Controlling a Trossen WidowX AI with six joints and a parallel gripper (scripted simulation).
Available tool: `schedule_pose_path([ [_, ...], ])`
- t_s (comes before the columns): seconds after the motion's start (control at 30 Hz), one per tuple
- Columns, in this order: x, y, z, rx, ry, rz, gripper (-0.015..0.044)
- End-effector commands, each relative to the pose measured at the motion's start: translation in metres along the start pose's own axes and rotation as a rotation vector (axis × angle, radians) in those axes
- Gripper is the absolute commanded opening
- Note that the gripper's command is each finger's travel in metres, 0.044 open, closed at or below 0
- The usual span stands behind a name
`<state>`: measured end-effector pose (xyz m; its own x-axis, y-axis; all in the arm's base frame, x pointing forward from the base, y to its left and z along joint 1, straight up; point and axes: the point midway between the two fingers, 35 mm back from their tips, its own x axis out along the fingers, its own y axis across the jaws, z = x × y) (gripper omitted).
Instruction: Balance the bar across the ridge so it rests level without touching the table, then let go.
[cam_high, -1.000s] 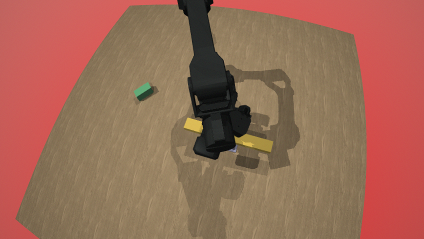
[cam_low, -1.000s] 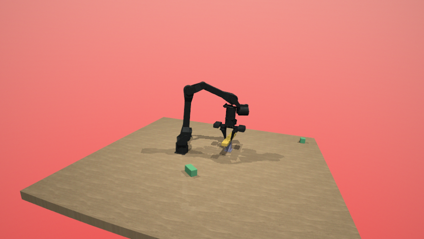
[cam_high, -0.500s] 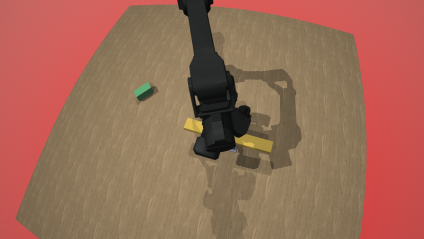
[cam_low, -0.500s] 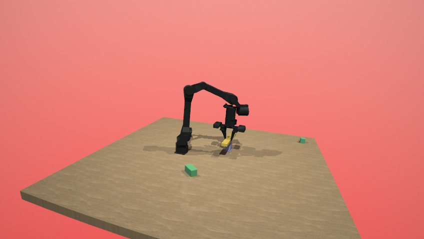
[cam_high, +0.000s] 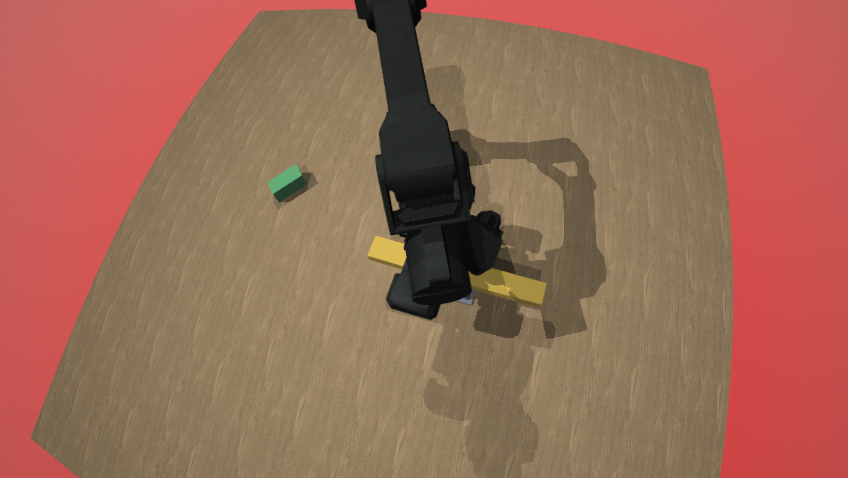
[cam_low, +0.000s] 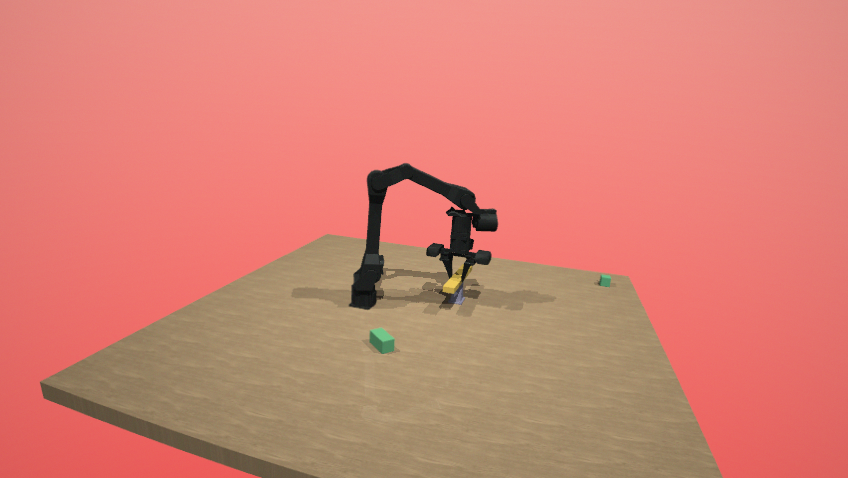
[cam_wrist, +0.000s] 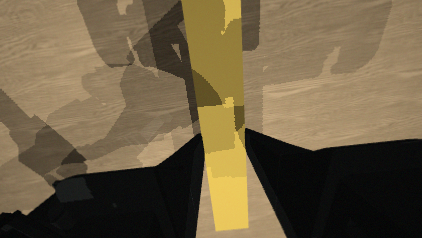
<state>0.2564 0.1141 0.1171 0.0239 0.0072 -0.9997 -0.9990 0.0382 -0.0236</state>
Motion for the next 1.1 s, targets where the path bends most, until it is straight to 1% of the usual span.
schedule_pose_path([
  [0.0, 0.0006, -0.0002, 0.0007, -0.003, -0.004, -0.001, 0.0000],
  [1.07, 0.0033, 0.0002, 0.0002, -0.003, -0.004, -0.001, 0.0000],
])
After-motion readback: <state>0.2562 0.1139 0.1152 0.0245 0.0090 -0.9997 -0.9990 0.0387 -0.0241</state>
